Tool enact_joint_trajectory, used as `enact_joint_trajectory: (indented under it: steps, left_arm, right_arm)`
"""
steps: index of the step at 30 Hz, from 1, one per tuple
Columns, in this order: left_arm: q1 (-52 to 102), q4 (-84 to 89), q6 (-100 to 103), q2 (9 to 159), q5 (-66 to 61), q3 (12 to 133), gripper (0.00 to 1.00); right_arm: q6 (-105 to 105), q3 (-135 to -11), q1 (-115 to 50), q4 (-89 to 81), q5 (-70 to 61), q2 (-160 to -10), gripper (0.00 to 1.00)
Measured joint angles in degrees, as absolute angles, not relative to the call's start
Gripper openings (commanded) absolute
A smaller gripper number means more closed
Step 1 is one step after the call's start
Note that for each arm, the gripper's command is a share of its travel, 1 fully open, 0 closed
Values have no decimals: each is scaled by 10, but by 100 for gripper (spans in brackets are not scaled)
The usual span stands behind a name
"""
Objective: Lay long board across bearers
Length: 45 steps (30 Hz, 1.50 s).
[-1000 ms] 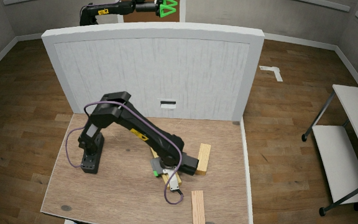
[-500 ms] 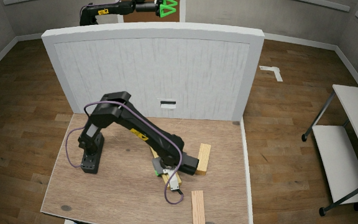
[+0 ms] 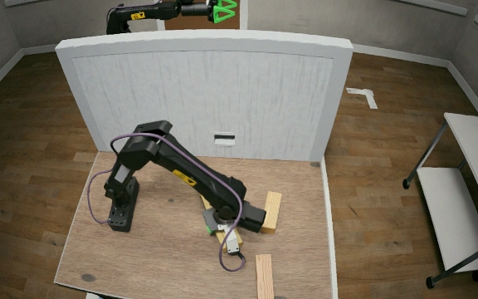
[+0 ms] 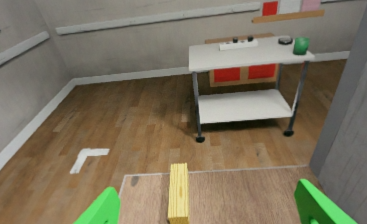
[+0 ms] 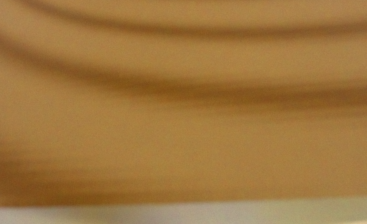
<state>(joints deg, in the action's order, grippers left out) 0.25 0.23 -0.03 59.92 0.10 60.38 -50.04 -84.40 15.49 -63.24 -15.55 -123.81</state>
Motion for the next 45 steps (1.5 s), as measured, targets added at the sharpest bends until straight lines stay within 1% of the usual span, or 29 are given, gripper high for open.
enact_joint_trajectory:
  steps: [31, 39, 45]
  left_arm:
    - [3, 2, 0, 599, 1, 604, 100]
    - [3, 2, 0, 599, 1, 604, 100]
    - [3, 2, 0, 599, 1, 604, 100]
  right_arm:
    - [-503, -903, 155, -728, -156, -1199, 0]
    - [-627, -872, 138, -713, -173, -1160, 0]
    - [-751, -816, 124, -667, -190, -1111, 0]
